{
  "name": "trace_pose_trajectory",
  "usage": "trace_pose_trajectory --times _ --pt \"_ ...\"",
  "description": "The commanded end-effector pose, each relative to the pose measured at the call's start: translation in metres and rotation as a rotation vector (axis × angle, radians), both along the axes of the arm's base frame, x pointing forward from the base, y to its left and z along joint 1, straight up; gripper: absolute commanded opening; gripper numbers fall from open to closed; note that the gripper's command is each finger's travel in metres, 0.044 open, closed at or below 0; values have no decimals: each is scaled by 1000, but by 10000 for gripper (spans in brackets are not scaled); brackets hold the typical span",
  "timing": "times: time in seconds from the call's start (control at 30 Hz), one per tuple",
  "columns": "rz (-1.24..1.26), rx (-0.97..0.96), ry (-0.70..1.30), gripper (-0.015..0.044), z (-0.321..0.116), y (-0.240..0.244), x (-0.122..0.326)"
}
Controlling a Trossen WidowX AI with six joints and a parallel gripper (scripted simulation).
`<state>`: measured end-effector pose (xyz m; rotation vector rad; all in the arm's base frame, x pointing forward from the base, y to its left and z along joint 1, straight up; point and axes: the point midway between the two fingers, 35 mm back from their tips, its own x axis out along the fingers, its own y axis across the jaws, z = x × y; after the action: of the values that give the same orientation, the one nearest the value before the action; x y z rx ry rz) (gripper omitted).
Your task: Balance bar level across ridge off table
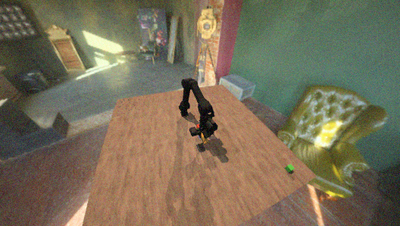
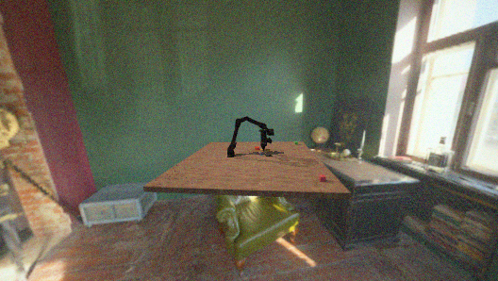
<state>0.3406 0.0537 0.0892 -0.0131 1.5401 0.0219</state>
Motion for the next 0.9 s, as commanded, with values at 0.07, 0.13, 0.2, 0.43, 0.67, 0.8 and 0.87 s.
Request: trace_pose_trajectory --times 0.07,0.13,0.2,0.43,0.67,0.8,0.87 --pt "0 0 0 185 0 0 0" --pt "0 0 0 185 0 0 0" --pt "0 0 0 185 0 0 0" --pt "0 0 0 342 0 0 0" --pt "0 0 0 440 2 0 0" --pt "0 0 0 440 44 1 3" --pt "0 0 0 440 69 0 2"
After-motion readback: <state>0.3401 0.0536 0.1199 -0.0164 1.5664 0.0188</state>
